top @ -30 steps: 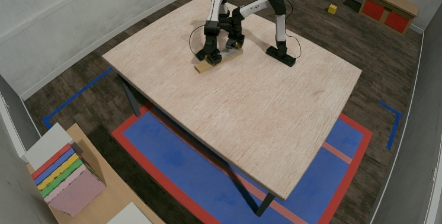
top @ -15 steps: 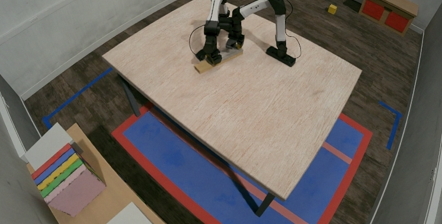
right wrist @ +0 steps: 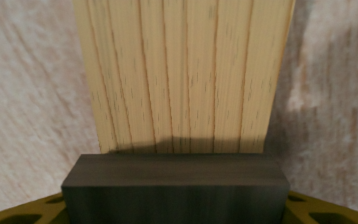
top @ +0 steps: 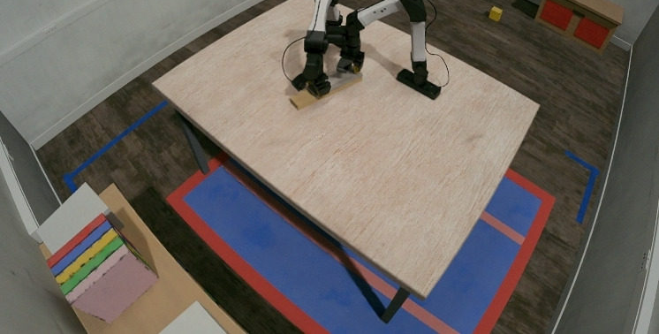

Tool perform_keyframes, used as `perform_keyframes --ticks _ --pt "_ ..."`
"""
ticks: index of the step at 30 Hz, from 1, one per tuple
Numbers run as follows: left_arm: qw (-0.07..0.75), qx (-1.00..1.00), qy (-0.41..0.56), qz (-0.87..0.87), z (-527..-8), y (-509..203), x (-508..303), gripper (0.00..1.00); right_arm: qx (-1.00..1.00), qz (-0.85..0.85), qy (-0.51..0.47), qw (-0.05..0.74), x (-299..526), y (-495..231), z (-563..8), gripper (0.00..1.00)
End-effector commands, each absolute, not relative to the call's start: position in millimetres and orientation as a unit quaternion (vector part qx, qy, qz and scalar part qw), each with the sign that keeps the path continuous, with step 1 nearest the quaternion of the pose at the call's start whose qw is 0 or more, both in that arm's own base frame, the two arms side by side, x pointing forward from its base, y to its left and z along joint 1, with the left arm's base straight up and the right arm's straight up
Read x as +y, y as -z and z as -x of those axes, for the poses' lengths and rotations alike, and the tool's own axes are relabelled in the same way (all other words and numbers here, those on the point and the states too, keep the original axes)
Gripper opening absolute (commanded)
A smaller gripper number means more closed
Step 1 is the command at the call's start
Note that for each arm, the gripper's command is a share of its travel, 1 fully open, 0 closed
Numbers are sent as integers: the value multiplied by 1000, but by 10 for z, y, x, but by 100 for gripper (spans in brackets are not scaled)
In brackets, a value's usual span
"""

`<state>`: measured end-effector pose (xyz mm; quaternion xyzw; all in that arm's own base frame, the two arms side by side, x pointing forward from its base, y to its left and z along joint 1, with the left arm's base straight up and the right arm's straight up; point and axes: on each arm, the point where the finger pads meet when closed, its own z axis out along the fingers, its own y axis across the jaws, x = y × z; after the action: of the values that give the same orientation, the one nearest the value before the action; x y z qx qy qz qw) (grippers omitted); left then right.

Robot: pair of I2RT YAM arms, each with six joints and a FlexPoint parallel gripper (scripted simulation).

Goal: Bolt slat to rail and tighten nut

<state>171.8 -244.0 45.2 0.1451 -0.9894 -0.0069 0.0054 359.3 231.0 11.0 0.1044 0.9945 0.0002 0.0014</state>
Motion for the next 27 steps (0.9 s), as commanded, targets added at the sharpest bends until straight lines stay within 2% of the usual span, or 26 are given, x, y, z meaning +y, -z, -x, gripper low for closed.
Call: perform_keyframes --ticks 1,27 --pt "-5 -990 -4 -144 -1748 -484 -2496 36 994 -105 -7 11 2333 -180 -3629 67" --pt "-5 -990 -4 -144 -1749 -422 -2497 36 994 -105 -7 11 2333 -180 -3629 67"
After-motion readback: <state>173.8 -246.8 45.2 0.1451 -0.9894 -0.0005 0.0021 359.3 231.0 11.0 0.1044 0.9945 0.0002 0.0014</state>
